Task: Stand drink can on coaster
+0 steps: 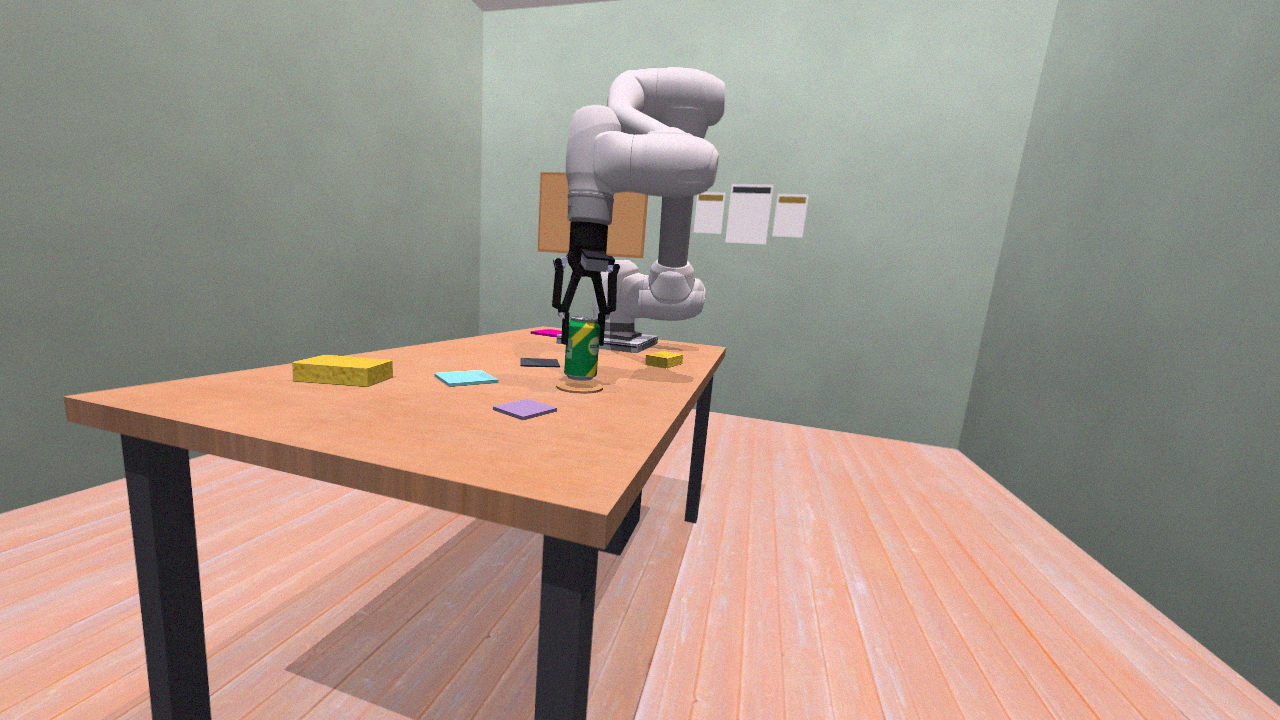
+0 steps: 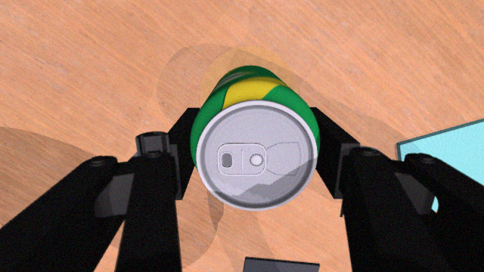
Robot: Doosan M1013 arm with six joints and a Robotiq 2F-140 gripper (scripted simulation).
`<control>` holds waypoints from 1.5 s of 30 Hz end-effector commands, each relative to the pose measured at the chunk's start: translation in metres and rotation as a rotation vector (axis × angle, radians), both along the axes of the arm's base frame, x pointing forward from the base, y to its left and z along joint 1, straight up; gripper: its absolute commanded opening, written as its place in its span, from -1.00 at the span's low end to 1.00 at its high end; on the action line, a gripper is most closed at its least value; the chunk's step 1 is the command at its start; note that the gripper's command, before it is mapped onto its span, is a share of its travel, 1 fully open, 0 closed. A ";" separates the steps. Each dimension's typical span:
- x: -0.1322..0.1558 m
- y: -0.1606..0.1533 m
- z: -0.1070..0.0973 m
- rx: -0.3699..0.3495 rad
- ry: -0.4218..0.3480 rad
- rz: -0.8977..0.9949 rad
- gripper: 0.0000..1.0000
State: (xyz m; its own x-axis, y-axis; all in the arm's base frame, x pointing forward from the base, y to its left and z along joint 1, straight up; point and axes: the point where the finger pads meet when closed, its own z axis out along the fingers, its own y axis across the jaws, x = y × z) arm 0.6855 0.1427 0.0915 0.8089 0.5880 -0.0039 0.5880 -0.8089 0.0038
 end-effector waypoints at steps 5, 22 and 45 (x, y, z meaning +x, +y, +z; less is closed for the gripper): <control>0.001 0.000 -0.004 0.001 -0.002 0.000 -0.80; 0.002 0.000 -0.015 0.001 -0.002 0.000 -0.80; 0.002 0.000 -0.015 0.001 -0.002 0.000 1.00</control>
State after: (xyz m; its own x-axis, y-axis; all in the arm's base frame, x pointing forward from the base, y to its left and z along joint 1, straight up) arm 0.6867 0.1427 0.0757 0.8090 0.5878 -0.0036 0.5878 -0.8090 0.0038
